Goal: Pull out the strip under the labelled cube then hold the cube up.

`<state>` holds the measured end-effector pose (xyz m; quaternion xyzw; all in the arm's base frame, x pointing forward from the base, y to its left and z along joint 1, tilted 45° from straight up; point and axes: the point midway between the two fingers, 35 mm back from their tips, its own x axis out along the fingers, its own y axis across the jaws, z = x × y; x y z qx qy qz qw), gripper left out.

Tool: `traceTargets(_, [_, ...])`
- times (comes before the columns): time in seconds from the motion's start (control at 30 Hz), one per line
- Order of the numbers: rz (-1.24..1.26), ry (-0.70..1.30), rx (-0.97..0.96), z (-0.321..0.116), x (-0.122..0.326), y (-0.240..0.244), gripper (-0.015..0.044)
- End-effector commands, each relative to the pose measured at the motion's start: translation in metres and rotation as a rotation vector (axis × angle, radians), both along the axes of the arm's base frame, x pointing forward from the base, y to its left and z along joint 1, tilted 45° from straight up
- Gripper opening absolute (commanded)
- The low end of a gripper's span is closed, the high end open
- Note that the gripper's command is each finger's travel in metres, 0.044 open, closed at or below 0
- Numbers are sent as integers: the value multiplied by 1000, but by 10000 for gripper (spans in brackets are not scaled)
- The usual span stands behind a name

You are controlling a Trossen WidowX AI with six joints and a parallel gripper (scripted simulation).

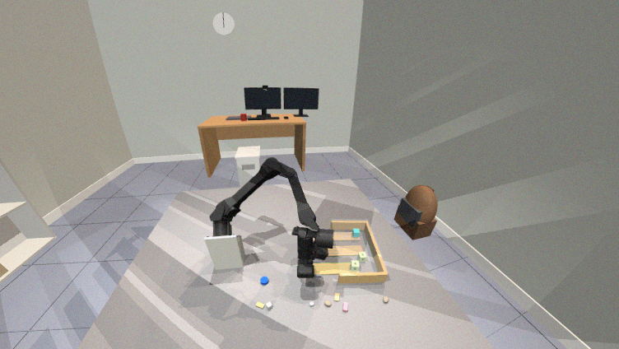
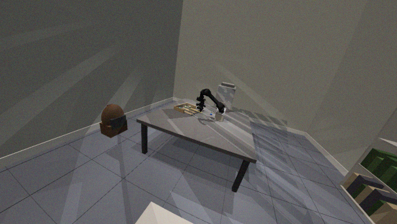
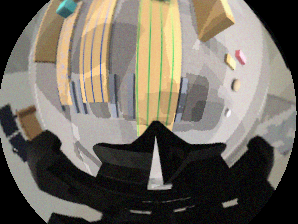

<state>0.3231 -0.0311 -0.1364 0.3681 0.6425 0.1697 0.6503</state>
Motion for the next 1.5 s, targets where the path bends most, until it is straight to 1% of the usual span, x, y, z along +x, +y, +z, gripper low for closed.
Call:
traceTargets(0.0, [9,13,6,-2,-12,6,0])
traceTargets(1.47, [9,16,7,6,-75,24,0])
